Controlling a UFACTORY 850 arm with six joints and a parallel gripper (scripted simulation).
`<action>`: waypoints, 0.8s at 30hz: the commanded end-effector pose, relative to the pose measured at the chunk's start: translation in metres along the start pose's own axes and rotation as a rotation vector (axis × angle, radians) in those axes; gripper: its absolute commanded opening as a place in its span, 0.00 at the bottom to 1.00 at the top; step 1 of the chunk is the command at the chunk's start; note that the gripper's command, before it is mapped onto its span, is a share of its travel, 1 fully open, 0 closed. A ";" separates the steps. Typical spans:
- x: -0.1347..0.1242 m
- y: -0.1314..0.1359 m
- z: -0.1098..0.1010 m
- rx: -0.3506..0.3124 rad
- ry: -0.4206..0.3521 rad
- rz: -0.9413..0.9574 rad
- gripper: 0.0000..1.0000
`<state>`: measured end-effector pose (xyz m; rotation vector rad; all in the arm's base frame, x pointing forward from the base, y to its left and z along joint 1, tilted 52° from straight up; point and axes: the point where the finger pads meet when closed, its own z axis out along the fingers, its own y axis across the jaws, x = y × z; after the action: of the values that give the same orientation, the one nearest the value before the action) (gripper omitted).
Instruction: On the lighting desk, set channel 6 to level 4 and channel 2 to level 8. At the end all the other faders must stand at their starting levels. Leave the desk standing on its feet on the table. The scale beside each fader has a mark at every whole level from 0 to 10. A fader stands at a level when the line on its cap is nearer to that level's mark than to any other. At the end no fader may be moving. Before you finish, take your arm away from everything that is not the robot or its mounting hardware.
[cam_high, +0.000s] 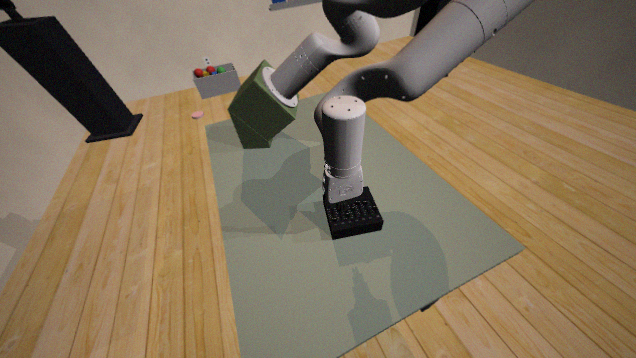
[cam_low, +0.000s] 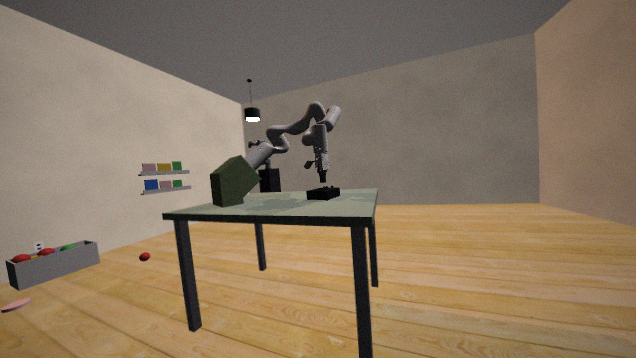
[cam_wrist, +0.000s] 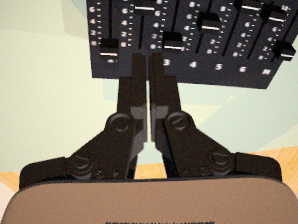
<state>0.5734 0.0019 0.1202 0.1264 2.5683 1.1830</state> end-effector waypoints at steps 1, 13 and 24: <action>0.001 0.003 0.000 0.000 -0.004 -0.112 0.00; 0.009 0.023 0.001 0.001 0.001 -0.655 0.00; 0.020 0.045 0.002 -0.001 0.022 -1.146 0.00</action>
<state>0.5577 0.0297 0.1416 -0.9705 2.1902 0.8113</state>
